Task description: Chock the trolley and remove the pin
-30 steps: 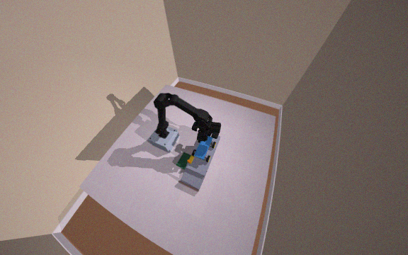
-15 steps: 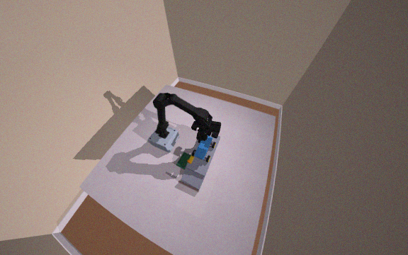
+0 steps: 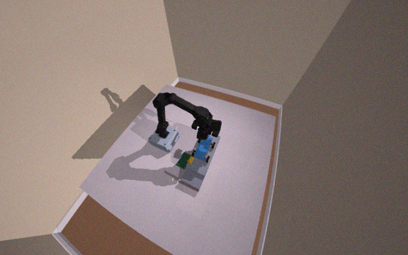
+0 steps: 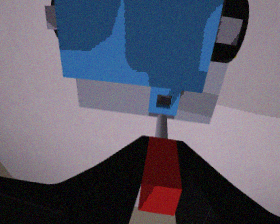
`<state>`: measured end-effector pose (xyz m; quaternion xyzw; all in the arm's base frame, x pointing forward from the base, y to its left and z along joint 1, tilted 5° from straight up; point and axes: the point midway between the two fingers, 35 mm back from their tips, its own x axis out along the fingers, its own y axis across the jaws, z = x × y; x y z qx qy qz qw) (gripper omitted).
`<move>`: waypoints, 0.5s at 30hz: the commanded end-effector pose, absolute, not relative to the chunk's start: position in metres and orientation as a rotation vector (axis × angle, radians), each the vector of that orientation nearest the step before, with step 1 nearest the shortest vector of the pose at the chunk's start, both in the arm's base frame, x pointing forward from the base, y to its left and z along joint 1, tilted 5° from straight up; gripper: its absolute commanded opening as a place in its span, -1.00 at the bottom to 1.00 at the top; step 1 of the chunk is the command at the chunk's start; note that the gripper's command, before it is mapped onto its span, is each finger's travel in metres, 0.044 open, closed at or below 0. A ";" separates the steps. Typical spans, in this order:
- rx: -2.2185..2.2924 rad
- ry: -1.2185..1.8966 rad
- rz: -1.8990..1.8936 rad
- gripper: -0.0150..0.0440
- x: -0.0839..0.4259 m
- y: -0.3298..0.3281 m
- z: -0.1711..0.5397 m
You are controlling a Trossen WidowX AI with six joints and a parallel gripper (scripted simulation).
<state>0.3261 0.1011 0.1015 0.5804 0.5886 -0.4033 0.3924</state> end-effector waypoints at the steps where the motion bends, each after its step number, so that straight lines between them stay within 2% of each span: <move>1: 1.476 1.501 -1.017 -0.49 0.326 0.108 0.104; 15: 1.477 1.503 -1.016 -0.49 0.326 0.130 0.111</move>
